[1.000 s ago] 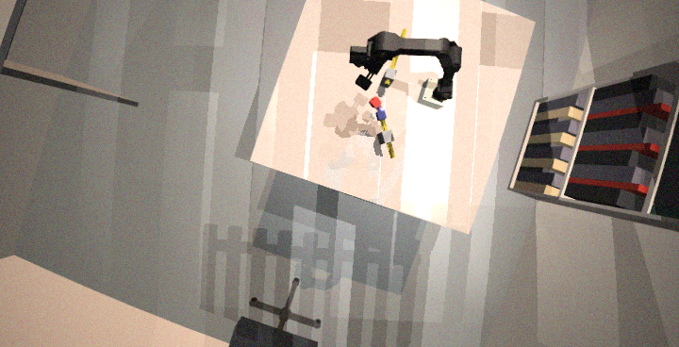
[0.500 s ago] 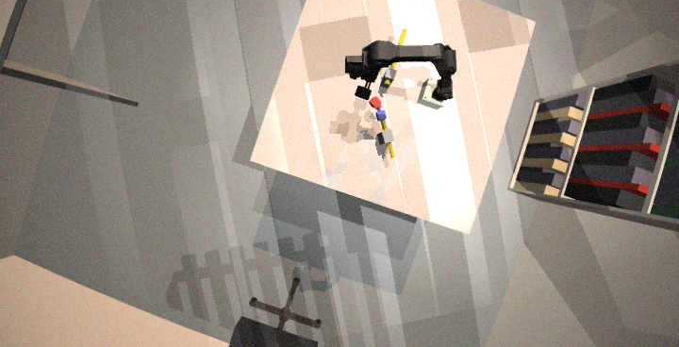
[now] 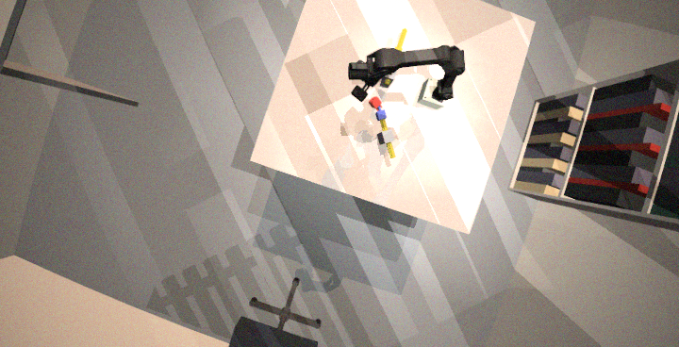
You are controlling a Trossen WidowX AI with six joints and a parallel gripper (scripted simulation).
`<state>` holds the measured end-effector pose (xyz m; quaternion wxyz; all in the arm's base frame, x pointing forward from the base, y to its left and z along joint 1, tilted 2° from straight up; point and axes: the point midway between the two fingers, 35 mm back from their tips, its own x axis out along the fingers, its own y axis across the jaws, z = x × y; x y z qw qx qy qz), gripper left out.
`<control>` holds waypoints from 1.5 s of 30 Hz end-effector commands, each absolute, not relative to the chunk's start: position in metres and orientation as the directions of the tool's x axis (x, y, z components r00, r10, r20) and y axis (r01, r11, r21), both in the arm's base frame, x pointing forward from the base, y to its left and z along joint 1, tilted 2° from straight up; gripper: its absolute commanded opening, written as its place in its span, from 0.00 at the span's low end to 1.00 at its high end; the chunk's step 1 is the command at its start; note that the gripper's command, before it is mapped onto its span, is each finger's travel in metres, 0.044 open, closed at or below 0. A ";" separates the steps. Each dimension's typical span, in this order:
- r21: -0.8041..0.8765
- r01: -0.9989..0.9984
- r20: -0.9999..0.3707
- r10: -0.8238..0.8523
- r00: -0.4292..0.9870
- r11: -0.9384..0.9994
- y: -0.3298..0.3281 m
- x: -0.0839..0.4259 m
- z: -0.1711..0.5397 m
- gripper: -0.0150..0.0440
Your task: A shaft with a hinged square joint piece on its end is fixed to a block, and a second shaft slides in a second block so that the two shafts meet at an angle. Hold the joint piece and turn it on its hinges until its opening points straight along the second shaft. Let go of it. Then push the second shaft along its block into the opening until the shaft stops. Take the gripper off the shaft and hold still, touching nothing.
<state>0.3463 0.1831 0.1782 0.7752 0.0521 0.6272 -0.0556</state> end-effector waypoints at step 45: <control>0.038 0.297 -0.965 -0.043 0.260 0.954 0.204 0.295 0.087 1.00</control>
